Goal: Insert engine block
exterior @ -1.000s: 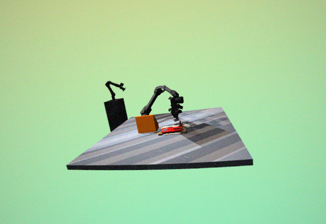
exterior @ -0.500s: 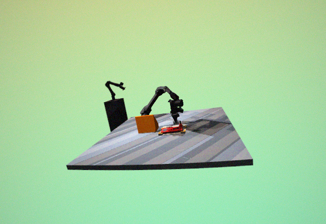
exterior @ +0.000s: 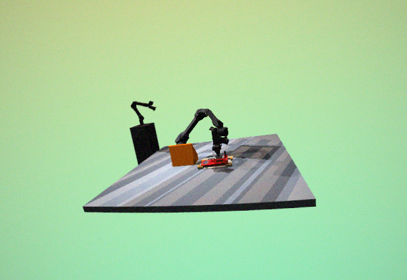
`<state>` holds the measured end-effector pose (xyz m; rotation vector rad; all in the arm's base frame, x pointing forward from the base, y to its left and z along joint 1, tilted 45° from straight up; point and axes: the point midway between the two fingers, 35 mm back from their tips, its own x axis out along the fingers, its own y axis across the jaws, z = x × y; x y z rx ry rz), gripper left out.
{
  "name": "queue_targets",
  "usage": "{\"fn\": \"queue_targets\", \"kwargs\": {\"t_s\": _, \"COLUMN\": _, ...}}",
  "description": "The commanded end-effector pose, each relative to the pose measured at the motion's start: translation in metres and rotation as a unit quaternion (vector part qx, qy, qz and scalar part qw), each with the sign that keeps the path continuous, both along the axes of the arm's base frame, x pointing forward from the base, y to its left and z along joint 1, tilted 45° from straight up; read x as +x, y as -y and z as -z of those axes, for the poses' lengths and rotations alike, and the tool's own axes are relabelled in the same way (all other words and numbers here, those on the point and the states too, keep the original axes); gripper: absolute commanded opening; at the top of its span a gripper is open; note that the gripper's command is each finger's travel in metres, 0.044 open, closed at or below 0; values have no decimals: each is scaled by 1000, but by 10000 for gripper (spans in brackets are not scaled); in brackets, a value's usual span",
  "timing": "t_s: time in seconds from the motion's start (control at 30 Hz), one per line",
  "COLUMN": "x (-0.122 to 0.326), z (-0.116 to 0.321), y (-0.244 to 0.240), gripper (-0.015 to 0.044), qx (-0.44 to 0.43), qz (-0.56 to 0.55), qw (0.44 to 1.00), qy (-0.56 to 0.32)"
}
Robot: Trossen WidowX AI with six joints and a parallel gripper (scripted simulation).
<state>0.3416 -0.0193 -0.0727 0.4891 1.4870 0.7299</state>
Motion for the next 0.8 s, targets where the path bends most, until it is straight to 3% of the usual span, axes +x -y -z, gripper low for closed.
{"fn": "queue_targets", "kwargs": {"t_s": 0.0, "x": 2, "z": 2, "y": 2, "gripper": 160, "qx": -3, "qz": 7, "qw": 1000, "qy": -4}}
{"fn": "queue_targets", "kwargs": {"t_s": 0.77, "x": 2, "z": 2, "y": 3, "gripper": 160, "qx": -2, "qz": -6, "qw": 1000, "qy": 9}}
